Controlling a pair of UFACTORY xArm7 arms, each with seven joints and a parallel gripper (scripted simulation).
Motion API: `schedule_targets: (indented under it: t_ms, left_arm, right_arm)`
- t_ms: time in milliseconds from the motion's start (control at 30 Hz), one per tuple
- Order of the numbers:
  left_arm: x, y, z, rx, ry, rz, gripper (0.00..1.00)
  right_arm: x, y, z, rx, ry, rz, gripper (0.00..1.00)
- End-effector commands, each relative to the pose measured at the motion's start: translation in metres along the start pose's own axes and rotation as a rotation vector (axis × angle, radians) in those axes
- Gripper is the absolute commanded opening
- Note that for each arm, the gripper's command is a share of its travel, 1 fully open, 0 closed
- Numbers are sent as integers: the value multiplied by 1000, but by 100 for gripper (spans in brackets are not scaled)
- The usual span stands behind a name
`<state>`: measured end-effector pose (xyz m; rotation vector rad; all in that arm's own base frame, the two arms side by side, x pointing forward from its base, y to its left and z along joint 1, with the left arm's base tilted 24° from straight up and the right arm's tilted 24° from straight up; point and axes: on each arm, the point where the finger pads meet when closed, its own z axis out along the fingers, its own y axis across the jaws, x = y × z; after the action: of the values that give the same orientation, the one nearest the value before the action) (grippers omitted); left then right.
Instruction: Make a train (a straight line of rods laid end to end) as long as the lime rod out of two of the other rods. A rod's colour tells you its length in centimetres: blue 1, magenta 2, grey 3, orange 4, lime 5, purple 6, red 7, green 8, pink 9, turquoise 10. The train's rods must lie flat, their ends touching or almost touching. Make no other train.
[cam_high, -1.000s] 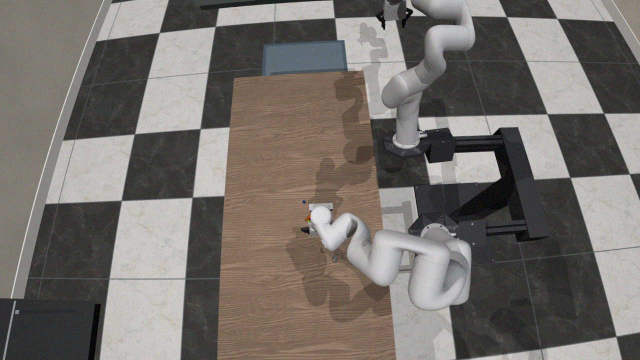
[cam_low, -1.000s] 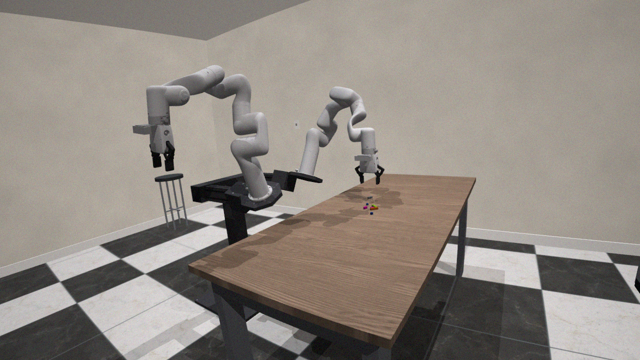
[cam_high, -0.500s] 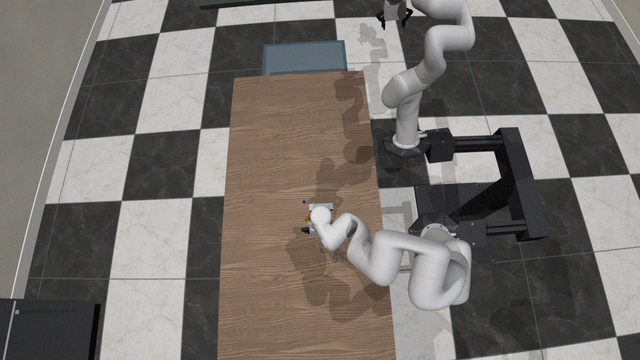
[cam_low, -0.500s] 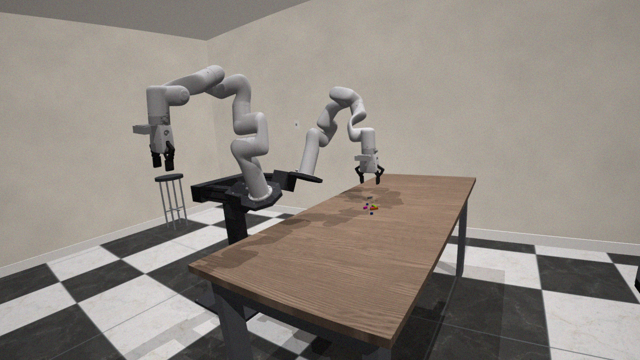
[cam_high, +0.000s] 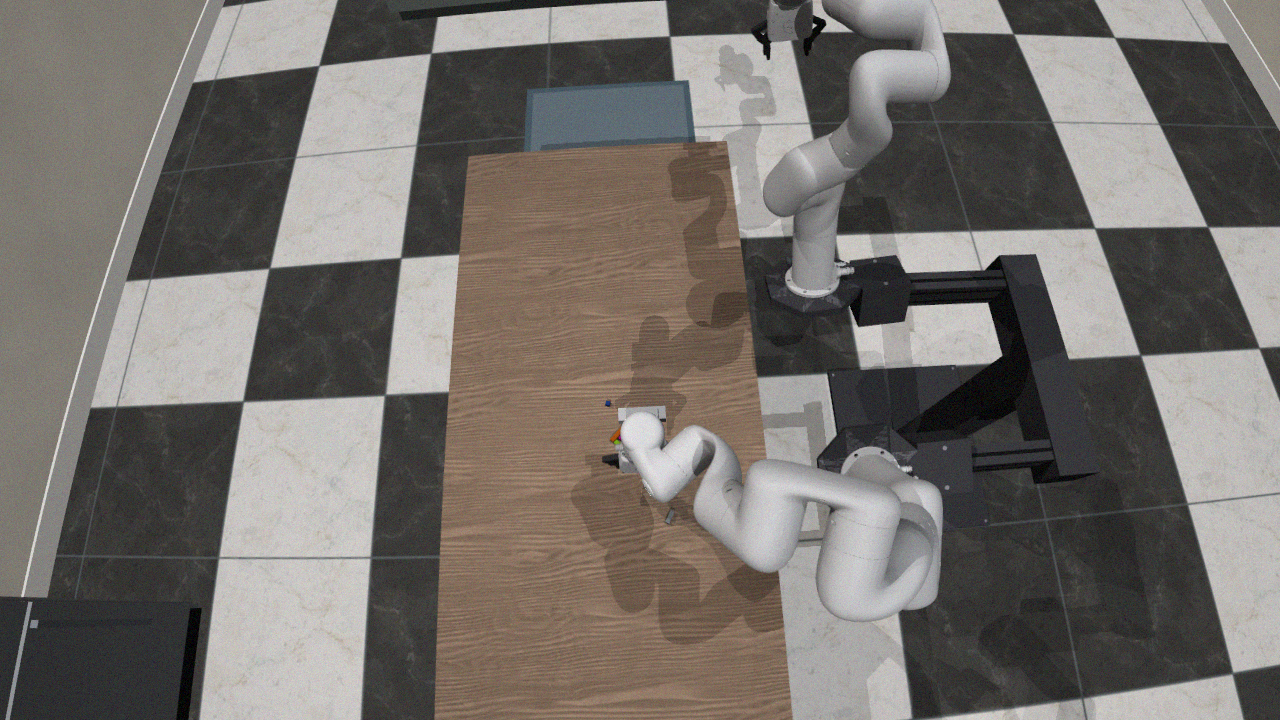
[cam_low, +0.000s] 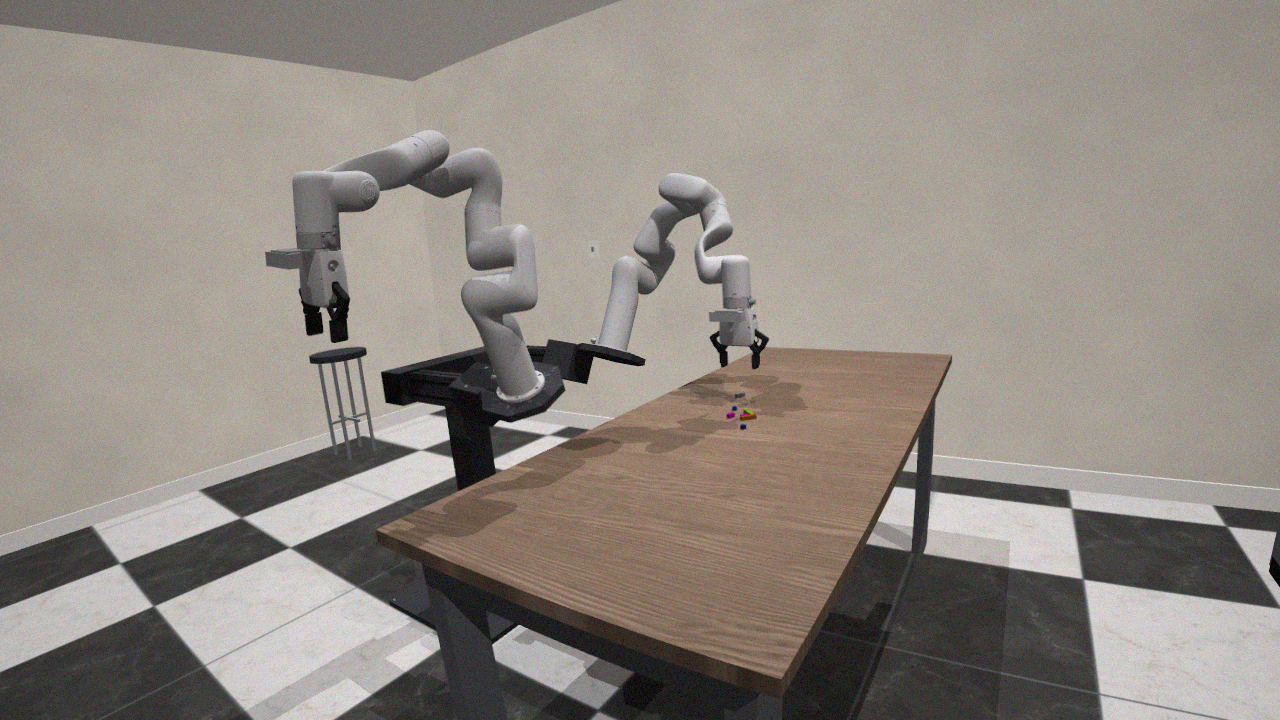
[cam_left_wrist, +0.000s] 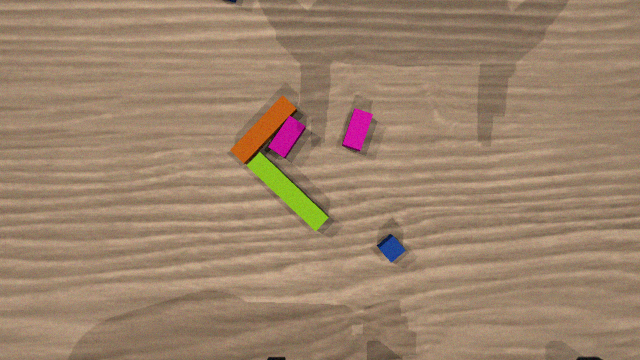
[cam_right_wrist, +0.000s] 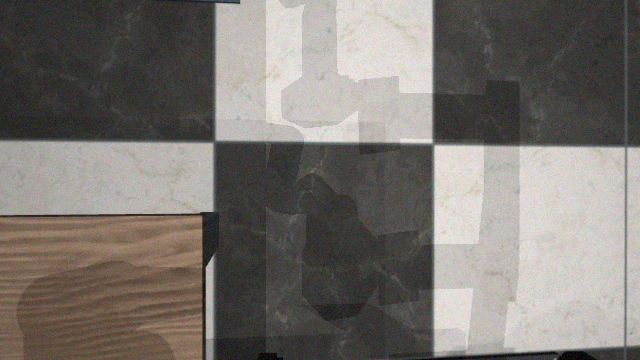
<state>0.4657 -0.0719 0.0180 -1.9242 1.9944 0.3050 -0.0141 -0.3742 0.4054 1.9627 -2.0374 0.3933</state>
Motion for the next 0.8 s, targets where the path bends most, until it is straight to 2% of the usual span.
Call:
schedule_targets:
  t_ms: [0,300,767]
  left_arm:
    - [1,-2,-2,5,2,0,100]
    - [4,-2,-3,5,2,-21,100]
    - [85,-7,-30,7,5,-564,100]
  right_arm:
    - [1,0,-2,1,5,1,100]
    - [1,0,-2,1,5,1,100]
    - [1,0,-2,1,5,1,100]
